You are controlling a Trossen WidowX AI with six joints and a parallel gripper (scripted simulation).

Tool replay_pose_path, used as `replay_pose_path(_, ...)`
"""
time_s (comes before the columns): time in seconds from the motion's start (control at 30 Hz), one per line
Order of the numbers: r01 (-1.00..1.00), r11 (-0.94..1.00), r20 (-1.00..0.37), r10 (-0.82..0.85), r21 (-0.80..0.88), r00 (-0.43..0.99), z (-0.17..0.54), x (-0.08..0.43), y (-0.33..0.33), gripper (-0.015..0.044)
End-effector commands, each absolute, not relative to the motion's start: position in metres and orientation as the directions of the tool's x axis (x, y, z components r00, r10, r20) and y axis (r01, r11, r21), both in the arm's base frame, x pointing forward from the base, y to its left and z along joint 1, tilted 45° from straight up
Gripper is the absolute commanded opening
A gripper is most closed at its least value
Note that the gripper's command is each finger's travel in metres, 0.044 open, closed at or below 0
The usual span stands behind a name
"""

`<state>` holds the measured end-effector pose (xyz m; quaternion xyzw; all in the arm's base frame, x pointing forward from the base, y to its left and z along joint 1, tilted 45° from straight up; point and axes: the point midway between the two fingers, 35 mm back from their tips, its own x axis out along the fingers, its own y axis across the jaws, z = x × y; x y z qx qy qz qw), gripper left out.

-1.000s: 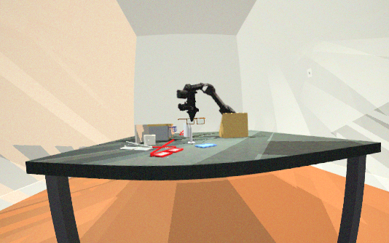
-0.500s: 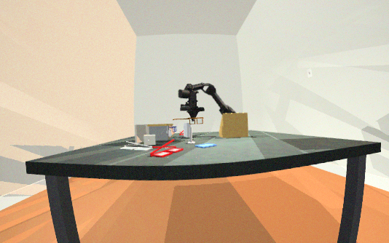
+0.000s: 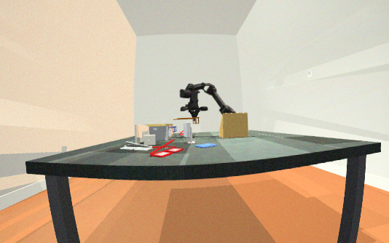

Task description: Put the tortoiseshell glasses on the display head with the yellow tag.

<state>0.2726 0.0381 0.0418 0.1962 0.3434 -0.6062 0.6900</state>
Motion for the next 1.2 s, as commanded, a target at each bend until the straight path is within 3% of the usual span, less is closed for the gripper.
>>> replay_pose_path(0.0, 0.987, 0.135, -0.714, -0.699, -0.090, 0.030, 0.042, 0.271, 0.037, 0.0000)
replay_pose_path(0.23, 0.999, 0.045, -0.709, -0.703, 0.031, 0.054, 0.035, 0.270, 0.032, 0.0000)
replay_pose_path(1.17, 0.999, 0.033, -0.707, -0.706, 0.024, 0.040, 0.015, 0.268, 0.011, 0.0000)
